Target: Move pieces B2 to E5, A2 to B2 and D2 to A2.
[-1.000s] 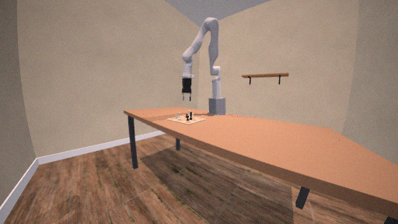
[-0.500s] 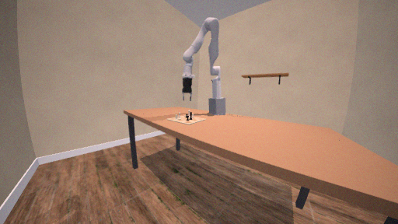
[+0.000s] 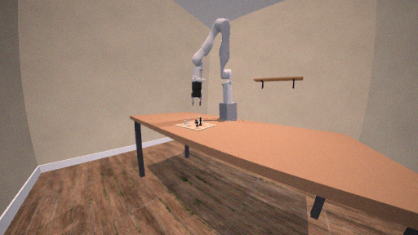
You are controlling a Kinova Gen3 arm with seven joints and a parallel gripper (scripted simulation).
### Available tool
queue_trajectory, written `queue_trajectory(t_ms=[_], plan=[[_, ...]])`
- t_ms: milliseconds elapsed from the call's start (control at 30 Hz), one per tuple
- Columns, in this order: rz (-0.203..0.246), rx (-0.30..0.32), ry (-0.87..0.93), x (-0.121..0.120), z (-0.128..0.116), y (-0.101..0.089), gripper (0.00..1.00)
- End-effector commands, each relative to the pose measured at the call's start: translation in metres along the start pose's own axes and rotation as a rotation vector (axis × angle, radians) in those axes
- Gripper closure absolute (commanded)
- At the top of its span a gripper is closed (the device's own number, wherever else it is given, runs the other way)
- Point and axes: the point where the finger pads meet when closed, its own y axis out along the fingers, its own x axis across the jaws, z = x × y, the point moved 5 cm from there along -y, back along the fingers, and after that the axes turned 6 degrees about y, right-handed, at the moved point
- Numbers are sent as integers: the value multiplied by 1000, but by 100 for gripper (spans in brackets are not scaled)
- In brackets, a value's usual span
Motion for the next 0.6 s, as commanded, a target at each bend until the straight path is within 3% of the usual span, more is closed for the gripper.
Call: queue_trajectory(t_ms=[0, 300, 567], plan=[[0, 1, -11, 0, 0, 0, 0], [3, -4, -107, -1, 0, 4, 0], [11, -11, -330, -4, 0, 11, 0]])
